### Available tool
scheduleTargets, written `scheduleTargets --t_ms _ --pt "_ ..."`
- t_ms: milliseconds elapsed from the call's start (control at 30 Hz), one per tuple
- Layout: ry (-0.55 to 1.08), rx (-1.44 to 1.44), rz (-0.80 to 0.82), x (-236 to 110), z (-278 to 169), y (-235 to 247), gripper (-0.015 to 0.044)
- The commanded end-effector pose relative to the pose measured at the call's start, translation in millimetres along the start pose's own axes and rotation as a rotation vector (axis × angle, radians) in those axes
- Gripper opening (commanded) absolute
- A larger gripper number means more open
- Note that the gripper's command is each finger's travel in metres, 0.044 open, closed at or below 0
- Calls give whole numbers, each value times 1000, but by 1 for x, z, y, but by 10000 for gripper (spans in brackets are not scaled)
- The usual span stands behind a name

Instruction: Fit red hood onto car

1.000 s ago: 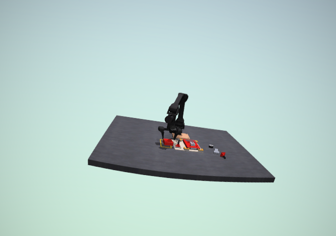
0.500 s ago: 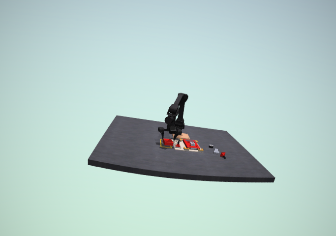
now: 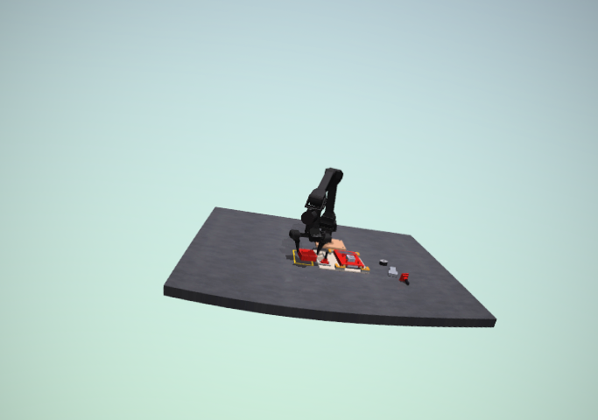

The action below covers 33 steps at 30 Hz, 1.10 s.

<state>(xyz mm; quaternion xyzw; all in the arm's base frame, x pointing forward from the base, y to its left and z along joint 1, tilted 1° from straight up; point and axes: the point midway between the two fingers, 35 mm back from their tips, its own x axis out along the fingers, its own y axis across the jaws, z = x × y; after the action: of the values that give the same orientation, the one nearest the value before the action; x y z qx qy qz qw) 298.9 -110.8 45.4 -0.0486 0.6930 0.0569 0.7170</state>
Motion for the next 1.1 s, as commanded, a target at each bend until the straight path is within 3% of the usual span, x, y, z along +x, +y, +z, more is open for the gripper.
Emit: scheduleTargets --t_ms 0,433,567,867,1067 --pt "9 0 1 4 -1 0 440" --pt "9 0 1 10 -2 0 440" --pt "1 -3 0 7 0 0 335" --pt "1 -3 0 7 0 0 275" --pt "2 -2 2 2 -1 0 117"
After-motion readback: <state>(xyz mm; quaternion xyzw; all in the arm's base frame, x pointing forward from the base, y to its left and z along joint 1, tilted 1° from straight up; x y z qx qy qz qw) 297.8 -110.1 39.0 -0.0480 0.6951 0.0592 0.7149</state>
